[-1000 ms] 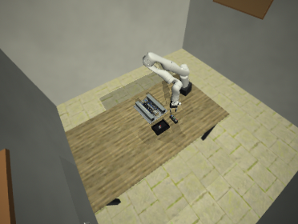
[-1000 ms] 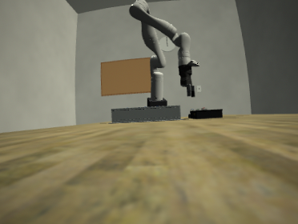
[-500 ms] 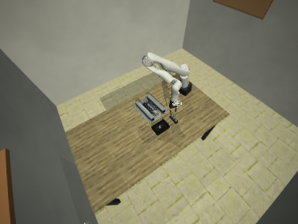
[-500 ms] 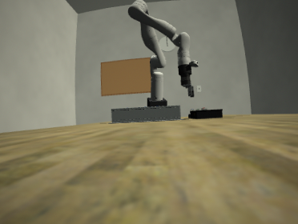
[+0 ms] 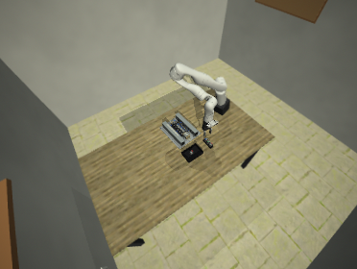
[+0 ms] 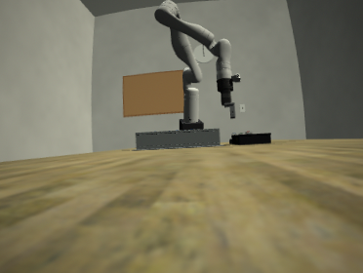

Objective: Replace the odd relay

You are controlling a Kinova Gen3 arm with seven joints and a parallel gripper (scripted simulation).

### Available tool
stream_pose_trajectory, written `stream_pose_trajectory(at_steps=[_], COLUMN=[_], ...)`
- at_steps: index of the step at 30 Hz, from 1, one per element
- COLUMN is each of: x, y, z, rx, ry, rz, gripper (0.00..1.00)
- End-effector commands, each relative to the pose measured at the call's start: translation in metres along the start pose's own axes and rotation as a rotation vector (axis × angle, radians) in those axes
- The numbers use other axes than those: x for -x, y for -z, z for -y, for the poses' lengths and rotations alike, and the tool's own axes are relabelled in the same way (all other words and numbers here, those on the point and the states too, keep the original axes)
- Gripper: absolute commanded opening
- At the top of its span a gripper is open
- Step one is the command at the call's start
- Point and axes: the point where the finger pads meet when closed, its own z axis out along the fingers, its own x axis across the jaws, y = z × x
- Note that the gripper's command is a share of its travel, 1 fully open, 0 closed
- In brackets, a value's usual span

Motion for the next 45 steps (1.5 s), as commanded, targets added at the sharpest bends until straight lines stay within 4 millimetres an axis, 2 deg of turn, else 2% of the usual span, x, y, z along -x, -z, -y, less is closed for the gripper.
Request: stream_pose_trajectory(at_steps=[1, 22, 40, 45], x=[-0.001, -0.001, -0.004, -0.002], y=[0.0, 0.0, -0.031, -0.046], z=[0.0, 0.0, -0.002, -0.001], rx=[-0.001, -0.001, 0.003, 0.001], ry=[0.026, 0.148, 0.143, 0.145], rz=[0.003, 0.004, -0.003, 0.0], gripper=[1.0, 1.0, 1.0, 1.0])
